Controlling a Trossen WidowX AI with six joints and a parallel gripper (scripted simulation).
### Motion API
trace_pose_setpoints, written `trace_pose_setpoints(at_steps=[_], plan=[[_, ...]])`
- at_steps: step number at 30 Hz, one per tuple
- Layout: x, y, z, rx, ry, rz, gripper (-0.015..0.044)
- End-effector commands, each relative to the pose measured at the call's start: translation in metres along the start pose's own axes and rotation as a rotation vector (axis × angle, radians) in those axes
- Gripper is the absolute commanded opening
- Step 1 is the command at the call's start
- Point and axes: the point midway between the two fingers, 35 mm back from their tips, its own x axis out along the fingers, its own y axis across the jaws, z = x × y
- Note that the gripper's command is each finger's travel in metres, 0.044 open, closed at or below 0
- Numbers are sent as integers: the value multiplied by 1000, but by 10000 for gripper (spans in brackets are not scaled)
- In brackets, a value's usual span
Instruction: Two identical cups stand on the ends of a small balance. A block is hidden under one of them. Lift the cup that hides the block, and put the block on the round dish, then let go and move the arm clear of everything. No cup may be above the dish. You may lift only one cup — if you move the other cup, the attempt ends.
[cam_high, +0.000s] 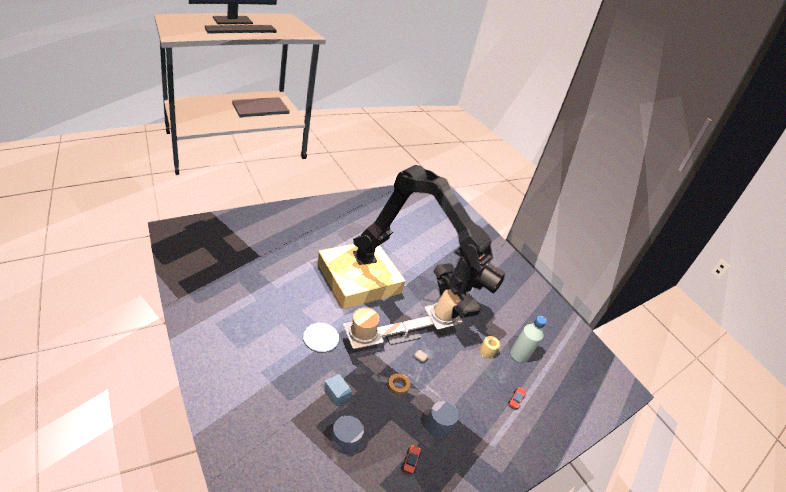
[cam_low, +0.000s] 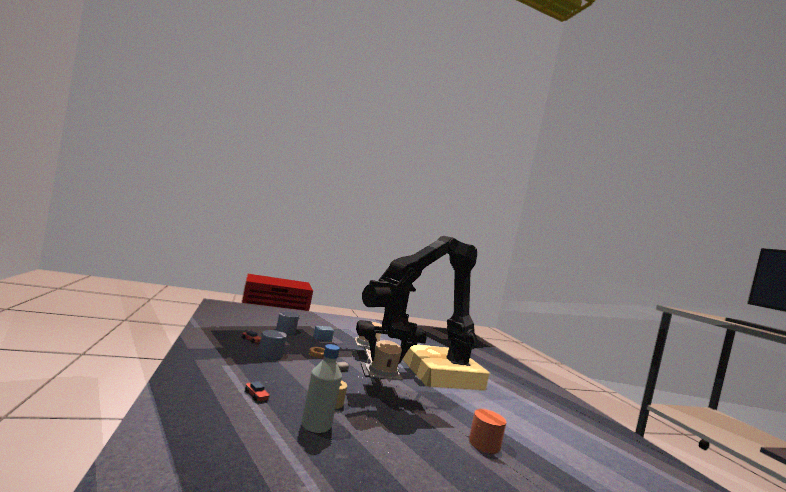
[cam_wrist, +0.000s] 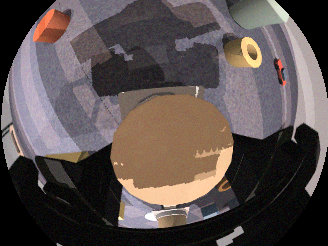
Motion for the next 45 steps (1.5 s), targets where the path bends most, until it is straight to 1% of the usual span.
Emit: trace_pose_setpoints(at_steps=[1, 45], plan=[[-11, -4, 5, -4, -22, -22, 0], [-68, -1, 2, -4, -22, -22, 0]])
